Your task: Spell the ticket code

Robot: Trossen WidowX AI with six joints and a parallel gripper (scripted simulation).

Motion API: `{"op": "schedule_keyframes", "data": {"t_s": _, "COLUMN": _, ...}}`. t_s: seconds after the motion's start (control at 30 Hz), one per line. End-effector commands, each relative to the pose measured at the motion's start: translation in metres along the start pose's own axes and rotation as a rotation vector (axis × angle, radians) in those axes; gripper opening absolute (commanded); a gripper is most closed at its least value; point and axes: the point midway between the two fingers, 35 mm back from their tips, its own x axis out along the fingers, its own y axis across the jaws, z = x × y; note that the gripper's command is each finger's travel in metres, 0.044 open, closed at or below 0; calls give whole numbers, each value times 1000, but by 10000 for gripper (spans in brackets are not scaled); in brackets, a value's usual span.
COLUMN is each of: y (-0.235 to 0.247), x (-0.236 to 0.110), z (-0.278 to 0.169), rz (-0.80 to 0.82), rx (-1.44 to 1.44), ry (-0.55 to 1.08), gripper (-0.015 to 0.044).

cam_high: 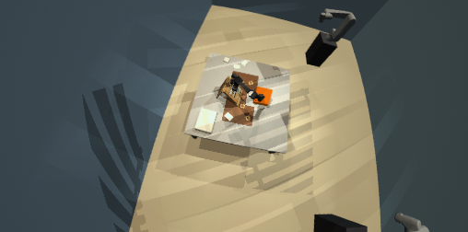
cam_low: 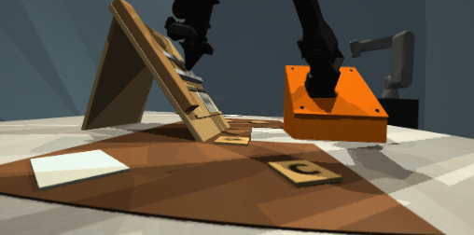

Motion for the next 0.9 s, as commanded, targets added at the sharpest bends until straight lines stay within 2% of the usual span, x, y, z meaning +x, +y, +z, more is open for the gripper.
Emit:
{"op": "schedule_keyframes", "data": {"t_s": 0.0, "y": 3, "x": 1, "z": -1, "rz": 5, "rx": 7, "ry": 1, "gripper": 0}}
{"op": "schedule_keyframes", "data": {"t_s": 0.6, "y": 8, "x": 1, "z": -1, "rz": 6, "rx": 7, "ry": 1, "gripper": 0}}
{"op": "schedule_keyframes", "data": {"t_s": 0.87, "y": 4, "x": -9, "z": -8, "rz": 5, "rx": 8, "ry": 2, "gripper": 0}}
